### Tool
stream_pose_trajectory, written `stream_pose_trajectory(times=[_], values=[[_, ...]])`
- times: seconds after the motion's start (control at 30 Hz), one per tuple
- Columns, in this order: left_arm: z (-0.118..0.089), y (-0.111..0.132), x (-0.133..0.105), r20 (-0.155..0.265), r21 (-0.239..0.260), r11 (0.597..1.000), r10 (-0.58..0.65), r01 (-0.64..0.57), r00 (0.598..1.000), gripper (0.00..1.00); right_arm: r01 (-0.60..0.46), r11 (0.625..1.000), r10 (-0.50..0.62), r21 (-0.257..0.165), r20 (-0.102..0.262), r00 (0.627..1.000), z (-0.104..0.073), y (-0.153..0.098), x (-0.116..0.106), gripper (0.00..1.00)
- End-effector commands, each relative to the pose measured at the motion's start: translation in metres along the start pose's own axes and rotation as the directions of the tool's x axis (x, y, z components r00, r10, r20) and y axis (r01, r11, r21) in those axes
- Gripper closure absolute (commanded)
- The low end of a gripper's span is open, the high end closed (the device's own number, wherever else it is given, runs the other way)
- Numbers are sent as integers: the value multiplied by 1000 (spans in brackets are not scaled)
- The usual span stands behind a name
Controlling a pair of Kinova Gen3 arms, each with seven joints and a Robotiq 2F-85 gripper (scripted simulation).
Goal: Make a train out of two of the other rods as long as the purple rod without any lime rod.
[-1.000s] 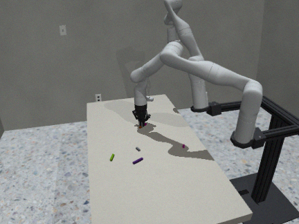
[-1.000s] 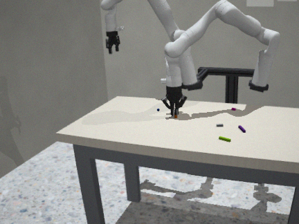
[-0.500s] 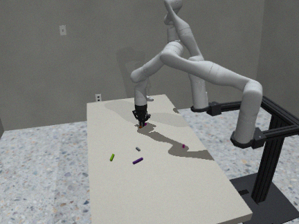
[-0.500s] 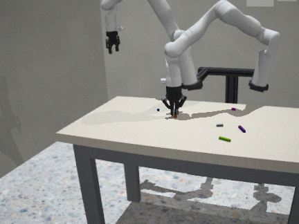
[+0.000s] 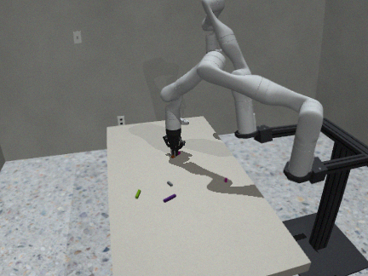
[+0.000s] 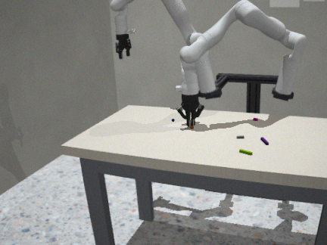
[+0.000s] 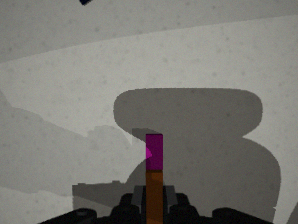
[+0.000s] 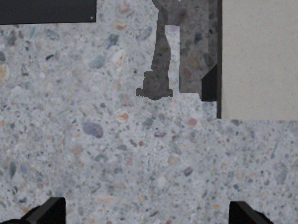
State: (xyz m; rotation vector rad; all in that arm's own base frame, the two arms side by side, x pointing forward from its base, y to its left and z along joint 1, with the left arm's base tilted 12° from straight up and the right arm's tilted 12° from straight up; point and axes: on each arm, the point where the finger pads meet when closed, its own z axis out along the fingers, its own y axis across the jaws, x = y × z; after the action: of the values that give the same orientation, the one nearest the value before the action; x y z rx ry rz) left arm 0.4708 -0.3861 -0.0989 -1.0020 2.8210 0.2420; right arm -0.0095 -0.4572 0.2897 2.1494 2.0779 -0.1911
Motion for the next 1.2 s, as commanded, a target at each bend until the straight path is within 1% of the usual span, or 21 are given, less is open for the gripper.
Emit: stream_pose_trajectory(times=[0.0, 0.93, 0.97, 1.03, 1.07, 1.13, 1.17], values=[[0, -3, 2, 1, 6, 1000, -4, 4, 1000, 827, 4, 1000, -4, 5, 6, 1000, -1, -4, -1, 2], [0, -3, 3, 1, 6, 1000, -4, 4, 1000, 827, 4, 1000, -4, 5, 6, 1000, -1, -4, -1, 2], [0, -3, 3, 1, 6, 1000, -4, 4, 1000, 798, 4, 1000, -4, 5, 6, 1000, -1, -4, -1, 2], [0, -3, 3, 1, 6, 1000, -4, 4, 1000, 798, 4, 1000, -4, 5, 6, 1000, -1, -4, -1, 2], [0, -3, 3, 1, 6, 1000, -4, 4, 1000, 770, 4, 1000, -4, 5, 6, 1000, -1, -4, -1, 2], [0, -3, 3, 1, 6, 1000, -4, 4, 1000, 770, 4, 1000, -4, 5, 6, 1000, -1, -4, -1, 2], [0, -3, 3, 1, 6, 1000, -4, 4, 1000, 742, 4, 1000, -4, 5, 6, 1000, -1, -4, -1, 2]])
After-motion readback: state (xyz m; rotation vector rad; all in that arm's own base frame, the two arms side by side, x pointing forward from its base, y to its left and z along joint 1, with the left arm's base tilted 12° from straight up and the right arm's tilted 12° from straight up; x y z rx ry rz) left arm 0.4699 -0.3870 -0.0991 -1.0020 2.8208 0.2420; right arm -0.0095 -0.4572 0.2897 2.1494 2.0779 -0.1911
